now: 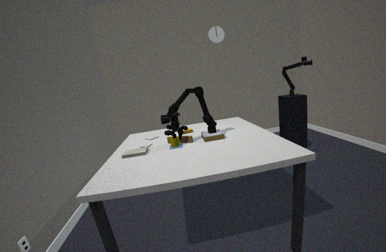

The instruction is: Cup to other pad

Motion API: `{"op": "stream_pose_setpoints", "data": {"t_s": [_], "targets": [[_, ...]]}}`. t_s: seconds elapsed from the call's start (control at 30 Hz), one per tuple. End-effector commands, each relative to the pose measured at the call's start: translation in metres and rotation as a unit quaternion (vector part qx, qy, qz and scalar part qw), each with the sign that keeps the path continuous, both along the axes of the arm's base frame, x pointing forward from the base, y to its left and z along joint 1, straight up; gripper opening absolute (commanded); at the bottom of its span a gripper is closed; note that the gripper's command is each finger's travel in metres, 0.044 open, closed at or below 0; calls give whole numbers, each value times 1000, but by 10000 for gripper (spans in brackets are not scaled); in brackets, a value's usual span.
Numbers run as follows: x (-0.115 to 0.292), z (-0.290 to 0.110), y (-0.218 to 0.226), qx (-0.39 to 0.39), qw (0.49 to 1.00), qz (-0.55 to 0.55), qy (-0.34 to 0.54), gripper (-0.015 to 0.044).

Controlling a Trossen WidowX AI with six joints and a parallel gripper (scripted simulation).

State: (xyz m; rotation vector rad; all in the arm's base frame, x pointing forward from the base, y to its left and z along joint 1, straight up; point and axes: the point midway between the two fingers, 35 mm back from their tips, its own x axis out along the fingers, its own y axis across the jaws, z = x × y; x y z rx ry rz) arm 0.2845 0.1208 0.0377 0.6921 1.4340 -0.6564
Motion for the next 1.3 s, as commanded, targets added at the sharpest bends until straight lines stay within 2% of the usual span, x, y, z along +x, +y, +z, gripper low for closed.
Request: {"op": "stream_pose_setpoints", "data": {"t_s": [0.0, 0.8, 1.27], "targets": [[0, 0, 0, 0, 1000, 0, 0, 160], [0, 0, 0, 0, 1000, 0, 0, 0], [2, 39, 1, 1, 1000, -1, 1, 0]]}}
